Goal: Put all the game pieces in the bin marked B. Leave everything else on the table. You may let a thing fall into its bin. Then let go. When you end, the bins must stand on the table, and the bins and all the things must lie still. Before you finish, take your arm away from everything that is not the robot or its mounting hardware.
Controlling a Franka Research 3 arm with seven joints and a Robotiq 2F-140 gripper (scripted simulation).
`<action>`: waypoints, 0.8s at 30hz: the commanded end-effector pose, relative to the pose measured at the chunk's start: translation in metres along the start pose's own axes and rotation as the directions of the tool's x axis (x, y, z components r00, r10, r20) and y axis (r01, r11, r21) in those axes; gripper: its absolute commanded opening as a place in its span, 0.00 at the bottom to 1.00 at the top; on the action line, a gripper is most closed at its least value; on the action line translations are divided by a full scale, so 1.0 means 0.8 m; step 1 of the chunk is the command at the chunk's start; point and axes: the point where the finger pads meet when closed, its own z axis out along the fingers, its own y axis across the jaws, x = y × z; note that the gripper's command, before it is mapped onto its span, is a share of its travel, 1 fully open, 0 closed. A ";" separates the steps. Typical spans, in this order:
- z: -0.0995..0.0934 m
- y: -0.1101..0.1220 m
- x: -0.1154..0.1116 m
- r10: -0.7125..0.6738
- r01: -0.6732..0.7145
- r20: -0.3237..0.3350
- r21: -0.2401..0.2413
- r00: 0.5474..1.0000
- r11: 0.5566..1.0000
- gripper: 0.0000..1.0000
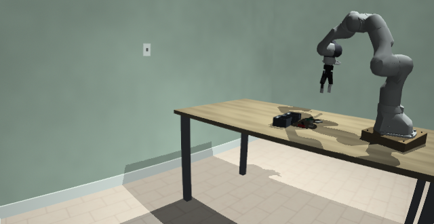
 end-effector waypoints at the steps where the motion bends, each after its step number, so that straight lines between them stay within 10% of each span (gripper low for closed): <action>1: 0.000 0.000 0.000 0.000 0.000 0.000 0.000 1.000 1.000 1.00; 17: 0.000 0.000 0.000 0.000 0.000 0.000 0.000 1.000 1.000 1.00; 18: -0.011 0.001 0.000 0.000 0.000 0.000 0.000 1.000 1.000 0.05; 24: -0.073 0.004 -0.003 0.000 0.000 0.000 0.000 1.000 1.000 0.05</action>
